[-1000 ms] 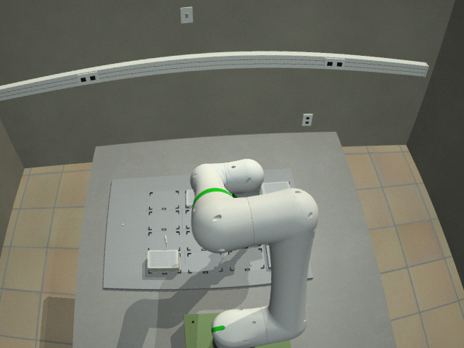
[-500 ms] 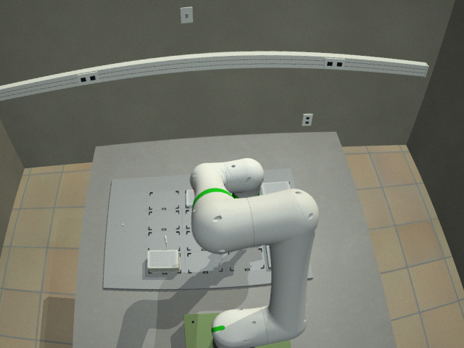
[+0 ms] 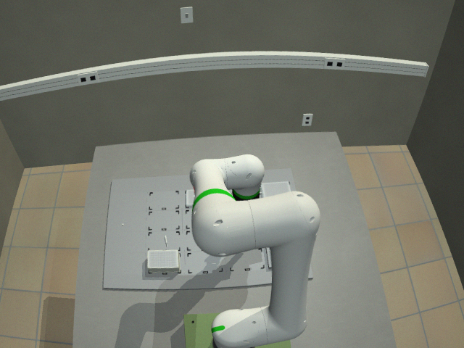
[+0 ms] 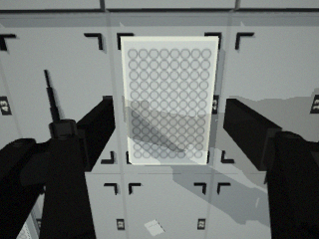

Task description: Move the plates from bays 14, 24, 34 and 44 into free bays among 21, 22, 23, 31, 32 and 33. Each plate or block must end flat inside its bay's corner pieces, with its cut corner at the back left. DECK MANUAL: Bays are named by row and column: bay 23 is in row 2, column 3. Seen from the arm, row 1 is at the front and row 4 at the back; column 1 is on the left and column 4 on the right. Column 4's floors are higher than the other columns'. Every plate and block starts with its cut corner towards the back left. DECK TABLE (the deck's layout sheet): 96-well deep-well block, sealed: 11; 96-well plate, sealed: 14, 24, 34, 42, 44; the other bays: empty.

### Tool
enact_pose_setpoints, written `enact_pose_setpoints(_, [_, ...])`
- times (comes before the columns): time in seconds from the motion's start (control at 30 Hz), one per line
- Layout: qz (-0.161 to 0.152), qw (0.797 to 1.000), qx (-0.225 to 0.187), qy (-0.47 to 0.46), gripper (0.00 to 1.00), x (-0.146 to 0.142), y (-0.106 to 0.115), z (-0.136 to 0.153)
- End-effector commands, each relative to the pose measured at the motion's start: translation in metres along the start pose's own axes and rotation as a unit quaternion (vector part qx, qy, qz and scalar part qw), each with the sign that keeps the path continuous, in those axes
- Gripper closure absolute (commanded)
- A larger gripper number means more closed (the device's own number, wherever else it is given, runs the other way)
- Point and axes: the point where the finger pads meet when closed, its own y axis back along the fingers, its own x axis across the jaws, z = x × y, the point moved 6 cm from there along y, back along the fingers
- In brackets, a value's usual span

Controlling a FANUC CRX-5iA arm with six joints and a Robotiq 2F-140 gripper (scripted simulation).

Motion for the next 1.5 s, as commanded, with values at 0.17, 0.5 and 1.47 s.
enact_pose_setpoints(0.17, [-0.001,1.000,0.000,0.000,0.30,-0.001,0.010,0.000])
enact_pose_setpoints(0.5, [-0.001,1.000,0.000,0.000,0.30,-0.001,0.024,0.000])
enact_pose_setpoints(1.47, [-0.001,1.000,0.000,0.000,0.30,-0.001,0.047,0.000])
